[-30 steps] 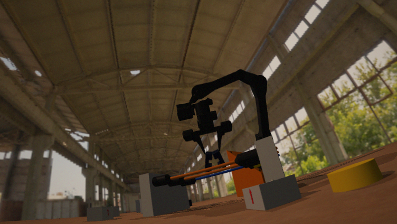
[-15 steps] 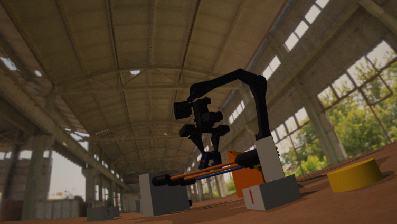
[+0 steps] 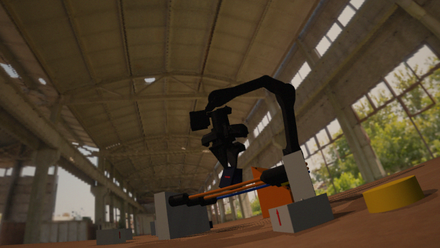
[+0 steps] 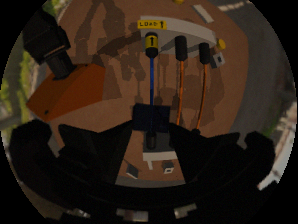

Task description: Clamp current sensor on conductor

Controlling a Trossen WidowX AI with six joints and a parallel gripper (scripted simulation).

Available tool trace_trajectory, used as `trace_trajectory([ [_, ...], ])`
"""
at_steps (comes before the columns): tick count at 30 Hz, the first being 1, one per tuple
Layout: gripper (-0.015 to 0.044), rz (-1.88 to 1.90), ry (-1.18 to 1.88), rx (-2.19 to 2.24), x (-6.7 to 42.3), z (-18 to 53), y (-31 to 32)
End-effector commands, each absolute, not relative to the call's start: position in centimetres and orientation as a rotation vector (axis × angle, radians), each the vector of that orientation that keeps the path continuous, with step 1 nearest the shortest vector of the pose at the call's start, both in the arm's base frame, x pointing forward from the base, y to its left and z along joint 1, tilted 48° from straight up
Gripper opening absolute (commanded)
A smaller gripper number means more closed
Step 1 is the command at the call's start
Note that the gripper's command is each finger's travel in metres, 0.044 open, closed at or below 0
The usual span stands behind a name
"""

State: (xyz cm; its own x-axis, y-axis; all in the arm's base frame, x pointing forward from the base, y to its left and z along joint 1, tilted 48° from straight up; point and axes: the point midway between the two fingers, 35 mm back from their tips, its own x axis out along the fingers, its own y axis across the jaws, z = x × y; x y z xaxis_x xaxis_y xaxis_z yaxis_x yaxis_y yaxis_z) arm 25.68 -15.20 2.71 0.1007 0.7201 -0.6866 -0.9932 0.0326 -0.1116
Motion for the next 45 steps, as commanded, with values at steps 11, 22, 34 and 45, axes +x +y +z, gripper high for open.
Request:
trace_trajectory([
  [11, 0.0000, 1.432, 0.460, -0.732, 26.4, 2.0, -14.4],
  [22, 0.0000, 1.432, 0.459, -0.732, 26.6, 0.8, -13.2],
  [34, 0.0000, 1.432, 0.458, -0.732, 26.7, -0.5, -11.7],
  [45, 0.0000, 1.438, 0.460, -0.735, 26.7, -0.6, -11.7],
])
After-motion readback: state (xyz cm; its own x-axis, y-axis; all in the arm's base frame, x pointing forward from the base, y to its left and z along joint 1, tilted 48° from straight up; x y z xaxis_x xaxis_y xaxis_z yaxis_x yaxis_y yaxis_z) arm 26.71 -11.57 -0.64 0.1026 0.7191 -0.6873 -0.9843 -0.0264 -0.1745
